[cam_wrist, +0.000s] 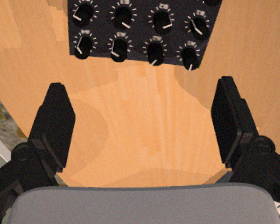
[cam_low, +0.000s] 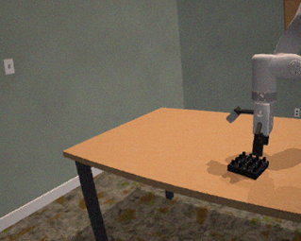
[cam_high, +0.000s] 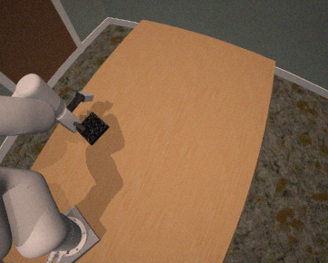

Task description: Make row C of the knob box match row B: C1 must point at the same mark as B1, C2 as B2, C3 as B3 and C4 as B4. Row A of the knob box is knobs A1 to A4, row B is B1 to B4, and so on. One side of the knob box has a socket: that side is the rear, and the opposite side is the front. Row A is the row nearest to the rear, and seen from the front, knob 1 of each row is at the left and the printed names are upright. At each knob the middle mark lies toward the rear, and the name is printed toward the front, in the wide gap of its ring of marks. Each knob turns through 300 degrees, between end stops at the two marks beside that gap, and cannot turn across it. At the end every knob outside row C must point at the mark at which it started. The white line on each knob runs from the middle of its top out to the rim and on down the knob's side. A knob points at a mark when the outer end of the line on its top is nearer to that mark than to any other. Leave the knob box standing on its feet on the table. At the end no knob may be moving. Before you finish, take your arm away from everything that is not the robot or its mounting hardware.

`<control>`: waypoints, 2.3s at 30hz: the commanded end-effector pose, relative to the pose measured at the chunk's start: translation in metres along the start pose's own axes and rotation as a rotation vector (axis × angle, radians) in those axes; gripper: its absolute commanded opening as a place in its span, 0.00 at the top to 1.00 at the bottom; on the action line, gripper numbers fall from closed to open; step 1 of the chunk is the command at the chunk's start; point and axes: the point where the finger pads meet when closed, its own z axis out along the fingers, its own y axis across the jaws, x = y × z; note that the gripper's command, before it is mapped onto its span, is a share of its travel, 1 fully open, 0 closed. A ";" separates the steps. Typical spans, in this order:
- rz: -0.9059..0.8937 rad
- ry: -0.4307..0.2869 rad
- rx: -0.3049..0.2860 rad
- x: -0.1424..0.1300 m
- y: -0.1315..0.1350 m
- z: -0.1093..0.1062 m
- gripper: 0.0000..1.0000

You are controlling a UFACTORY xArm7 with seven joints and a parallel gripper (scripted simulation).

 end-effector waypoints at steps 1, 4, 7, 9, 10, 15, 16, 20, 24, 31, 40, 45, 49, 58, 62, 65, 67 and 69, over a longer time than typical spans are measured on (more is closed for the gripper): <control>-0.156 -0.002 0.006 0.006 0.001 -0.004 0.00; -0.243 -0.002 0.006 0.009 0.002 -0.006 0.00; -0.340 -0.001 0.005 0.012 0.003 -0.008 0.00; -0.404 -0.001 0.005 0.015 0.003 -0.009 0.00; -0.436 -0.001 0.005 0.016 0.004 -0.010 0.00; -0.564 -0.001 0.005 0.020 0.006 -0.012 0.00; -0.564 -0.001 0.005 0.020 0.006 -0.012 0.00; -0.733 0.000 0.005 0.026 0.008 -0.014 0.00; -0.862 0.001 0.005 0.031 0.010 -0.015 0.00; -1.085 0.002 0.006 0.039 0.014 -0.016 0.00; -1.328 0.004 0.006 0.048 0.019 -0.017 0.00; -1.344 0.004 0.006 0.048 0.019 -0.017 0.81; -1.344 0.004 0.006 0.048 0.019 -0.017 0.81; -1.344 0.004 0.006 0.048 0.019 -0.017 0.81; -1.344 0.004 0.006 0.048 0.019 -0.017 0.81; -1.344 0.004 0.006 0.048 0.019 -0.017 0.81; -1.344 0.004 0.006 0.048 0.019 -0.017 0.81; -1.344 0.004 0.006 0.048 0.019 -0.017 0.81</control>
